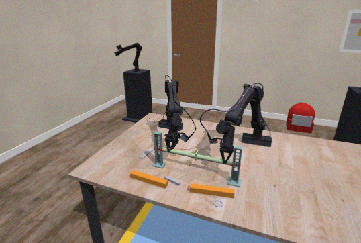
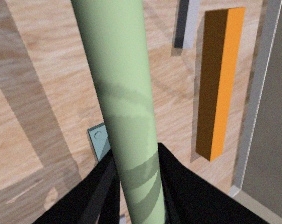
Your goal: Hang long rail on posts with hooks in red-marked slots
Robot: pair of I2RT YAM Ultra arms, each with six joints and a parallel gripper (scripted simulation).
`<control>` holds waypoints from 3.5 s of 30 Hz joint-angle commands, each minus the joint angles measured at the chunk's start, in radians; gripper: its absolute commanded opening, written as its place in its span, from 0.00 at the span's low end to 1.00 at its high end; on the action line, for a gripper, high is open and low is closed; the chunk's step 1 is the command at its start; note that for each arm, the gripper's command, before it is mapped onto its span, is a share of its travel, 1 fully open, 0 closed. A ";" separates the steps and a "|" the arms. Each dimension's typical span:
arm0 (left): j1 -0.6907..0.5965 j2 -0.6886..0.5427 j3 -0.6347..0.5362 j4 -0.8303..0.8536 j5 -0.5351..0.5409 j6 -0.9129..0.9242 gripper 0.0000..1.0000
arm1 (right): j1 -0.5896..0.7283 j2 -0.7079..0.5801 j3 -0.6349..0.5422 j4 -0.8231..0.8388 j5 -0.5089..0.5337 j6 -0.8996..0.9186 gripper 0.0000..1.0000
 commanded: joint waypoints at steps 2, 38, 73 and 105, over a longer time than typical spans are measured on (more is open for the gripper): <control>0.002 -0.024 0.005 0.055 -0.009 0.018 0.30 | -0.008 -0.013 -0.001 0.041 0.009 -0.010 0.30; -0.034 -0.190 -0.005 -0.103 -0.030 -0.017 1.00 | 0.034 -0.153 -0.006 -0.108 0.032 0.032 1.00; 0.028 -0.273 0.059 -0.210 0.322 -1.093 1.00 | 0.040 -0.158 -0.005 -0.108 0.032 0.032 1.00; 0.208 -0.169 0.131 -0.330 0.229 -1.170 1.00 | 0.040 -0.158 -0.005 -0.108 0.032 0.032 1.00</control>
